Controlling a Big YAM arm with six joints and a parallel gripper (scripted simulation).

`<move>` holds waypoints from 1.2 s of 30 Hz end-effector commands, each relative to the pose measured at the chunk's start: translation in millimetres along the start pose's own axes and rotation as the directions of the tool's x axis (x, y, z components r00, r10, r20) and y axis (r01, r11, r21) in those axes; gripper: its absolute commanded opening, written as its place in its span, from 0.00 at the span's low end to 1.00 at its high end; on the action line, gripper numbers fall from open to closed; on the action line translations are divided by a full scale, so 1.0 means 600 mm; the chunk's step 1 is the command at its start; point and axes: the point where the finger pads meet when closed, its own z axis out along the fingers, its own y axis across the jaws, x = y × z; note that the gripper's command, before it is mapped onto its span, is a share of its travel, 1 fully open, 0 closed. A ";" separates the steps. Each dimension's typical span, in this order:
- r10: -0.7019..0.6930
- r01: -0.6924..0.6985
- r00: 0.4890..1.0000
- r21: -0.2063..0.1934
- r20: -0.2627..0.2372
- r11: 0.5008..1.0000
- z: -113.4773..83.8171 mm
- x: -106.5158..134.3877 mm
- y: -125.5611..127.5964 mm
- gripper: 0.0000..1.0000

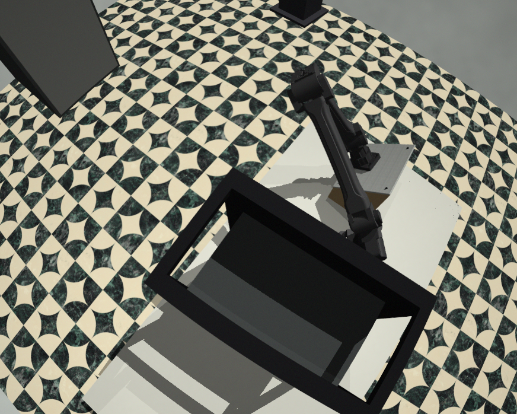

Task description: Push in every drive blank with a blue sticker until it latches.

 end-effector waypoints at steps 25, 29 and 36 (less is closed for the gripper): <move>0.013 -0.013 1.000 -0.001 0.025 1.000 -0.013 -0.019 -0.004 1.00; 0.013 -0.013 1.000 -0.001 0.025 1.000 -0.013 -0.019 -0.004 1.00; 0.013 -0.013 1.000 -0.002 0.025 1.000 -0.013 -0.019 -0.004 1.00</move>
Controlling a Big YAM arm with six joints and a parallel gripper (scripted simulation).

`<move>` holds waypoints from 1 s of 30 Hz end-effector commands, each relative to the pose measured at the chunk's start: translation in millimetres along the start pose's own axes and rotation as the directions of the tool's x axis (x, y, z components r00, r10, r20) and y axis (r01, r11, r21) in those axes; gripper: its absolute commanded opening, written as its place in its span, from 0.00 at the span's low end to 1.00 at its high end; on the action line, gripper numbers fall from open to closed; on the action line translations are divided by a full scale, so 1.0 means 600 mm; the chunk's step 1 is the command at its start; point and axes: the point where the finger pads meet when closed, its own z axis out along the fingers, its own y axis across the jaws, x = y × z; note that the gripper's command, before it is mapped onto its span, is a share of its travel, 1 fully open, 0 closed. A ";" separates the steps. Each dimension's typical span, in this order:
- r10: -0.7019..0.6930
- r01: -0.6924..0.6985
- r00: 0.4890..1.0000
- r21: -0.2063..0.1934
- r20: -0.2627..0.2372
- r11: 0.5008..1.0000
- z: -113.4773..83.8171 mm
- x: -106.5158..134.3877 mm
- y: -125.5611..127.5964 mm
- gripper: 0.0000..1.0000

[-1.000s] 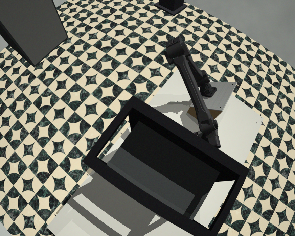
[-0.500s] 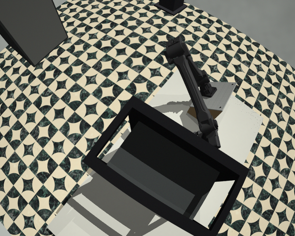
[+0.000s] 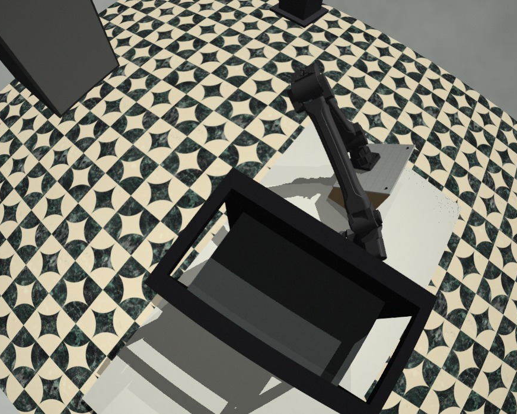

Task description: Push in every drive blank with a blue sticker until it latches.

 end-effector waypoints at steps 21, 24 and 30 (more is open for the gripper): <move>0.103 -0.100 0.991 -0.045 0.081 0.994 -0.020 0.005 -0.018 1.00; 0.126 -0.120 0.986 -0.059 0.111 0.991 -0.029 0.009 -0.019 1.00; 0.204 -0.188 0.964 -0.105 0.170 0.977 -0.042 0.022 -0.031 1.00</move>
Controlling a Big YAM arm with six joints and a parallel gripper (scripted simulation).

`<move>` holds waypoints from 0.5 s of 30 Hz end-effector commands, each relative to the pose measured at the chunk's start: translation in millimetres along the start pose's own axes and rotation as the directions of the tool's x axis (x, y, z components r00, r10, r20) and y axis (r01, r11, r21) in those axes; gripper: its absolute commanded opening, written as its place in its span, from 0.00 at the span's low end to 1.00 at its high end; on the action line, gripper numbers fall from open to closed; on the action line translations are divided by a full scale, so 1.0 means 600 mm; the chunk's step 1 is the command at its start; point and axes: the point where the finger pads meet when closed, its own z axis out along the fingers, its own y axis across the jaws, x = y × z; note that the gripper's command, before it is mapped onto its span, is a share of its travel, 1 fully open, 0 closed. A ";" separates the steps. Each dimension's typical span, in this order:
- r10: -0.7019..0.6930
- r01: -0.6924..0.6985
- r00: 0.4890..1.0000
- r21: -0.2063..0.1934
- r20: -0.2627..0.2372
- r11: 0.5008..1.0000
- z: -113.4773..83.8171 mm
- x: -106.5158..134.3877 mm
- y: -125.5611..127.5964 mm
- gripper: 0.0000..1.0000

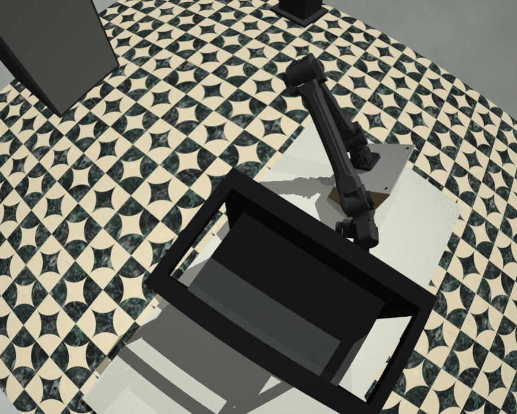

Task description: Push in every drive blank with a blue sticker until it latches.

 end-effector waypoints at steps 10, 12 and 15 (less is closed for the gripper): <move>0.192 -0.179 0.968 -0.092 0.162 0.979 -0.043 0.015 -0.031 1.00; 0.225 -0.206 0.954 -0.115 0.196 0.972 -0.055 0.020 -0.034 1.00; 0.290 -0.258 0.927 -0.155 0.240 0.954 -0.068 0.028 -0.045 1.00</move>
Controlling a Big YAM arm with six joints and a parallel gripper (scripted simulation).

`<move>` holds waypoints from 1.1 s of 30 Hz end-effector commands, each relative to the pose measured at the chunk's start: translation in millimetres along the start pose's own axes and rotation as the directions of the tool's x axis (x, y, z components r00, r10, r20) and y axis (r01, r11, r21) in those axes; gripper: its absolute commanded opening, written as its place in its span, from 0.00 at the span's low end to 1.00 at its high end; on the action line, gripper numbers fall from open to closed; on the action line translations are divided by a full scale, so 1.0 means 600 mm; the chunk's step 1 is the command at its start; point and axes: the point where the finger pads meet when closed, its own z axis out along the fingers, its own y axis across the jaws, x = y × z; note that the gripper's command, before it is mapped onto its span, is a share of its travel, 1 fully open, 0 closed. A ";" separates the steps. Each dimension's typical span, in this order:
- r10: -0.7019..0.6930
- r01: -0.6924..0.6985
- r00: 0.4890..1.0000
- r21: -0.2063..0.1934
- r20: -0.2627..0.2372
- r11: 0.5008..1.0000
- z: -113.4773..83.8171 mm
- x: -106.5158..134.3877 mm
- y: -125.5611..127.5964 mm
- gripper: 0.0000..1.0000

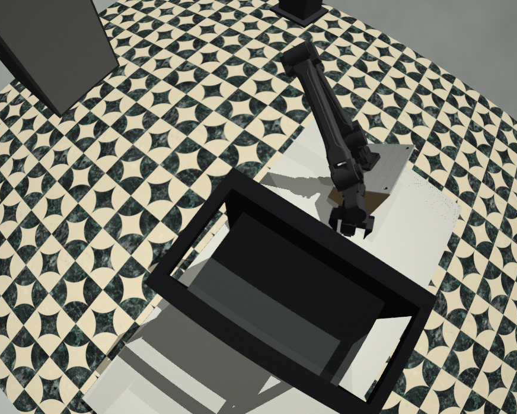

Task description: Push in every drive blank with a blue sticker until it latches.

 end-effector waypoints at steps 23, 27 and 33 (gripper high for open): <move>0.495 -0.392 0.779 -0.318 0.384 0.863 -0.137 0.016 -0.065 1.00; 0.578 -0.435 0.695 -0.391 0.427 0.811 -0.164 0.020 -0.078 1.00; 0.684 -0.467 0.557 -0.503 0.471 0.727 -0.205 0.027 -0.092 1.00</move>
